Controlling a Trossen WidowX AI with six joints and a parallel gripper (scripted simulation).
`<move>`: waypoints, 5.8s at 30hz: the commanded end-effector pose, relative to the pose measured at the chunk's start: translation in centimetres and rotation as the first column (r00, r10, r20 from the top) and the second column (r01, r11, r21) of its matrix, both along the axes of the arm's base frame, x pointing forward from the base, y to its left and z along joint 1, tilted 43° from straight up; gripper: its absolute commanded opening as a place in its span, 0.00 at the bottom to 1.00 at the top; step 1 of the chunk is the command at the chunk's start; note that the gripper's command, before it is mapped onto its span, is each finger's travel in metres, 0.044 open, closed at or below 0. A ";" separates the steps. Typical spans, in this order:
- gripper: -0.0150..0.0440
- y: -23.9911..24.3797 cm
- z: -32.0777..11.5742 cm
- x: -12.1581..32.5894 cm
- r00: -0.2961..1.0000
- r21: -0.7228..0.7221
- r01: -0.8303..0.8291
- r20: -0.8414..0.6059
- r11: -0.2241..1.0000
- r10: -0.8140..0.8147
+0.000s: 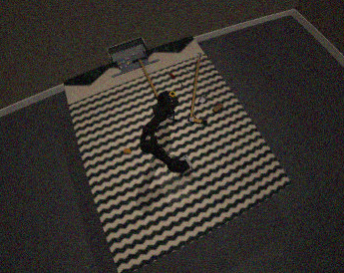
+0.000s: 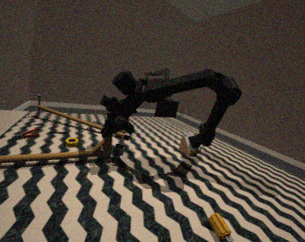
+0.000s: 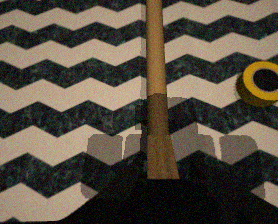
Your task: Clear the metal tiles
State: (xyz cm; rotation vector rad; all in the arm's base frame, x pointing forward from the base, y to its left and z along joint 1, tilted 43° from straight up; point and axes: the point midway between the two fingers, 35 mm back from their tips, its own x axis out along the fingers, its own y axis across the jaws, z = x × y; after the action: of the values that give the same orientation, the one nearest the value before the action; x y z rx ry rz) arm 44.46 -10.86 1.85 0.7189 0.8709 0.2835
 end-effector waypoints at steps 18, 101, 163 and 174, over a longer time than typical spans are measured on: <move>0.25 -0.4 0.3 -3.5 1.000 -0.005 0.011 0.013 1.000 -0.011; 1.00 -1.5 3.1 -14.1 1.000 0.005 0.015 -0.001 1.000 -0.015; 1.00 -18.5 22.3 -20.5 0.740 0.102 0.429 0.530 0.897 -0.414; 1.00 -18.5 22.3 -20.5 0.740 0.102 0.429 0.530 0.897 -0.414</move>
State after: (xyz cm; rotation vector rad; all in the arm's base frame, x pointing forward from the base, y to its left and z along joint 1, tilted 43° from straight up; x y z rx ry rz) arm 23.93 -29.38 23.99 0.7382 0.1537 0.0487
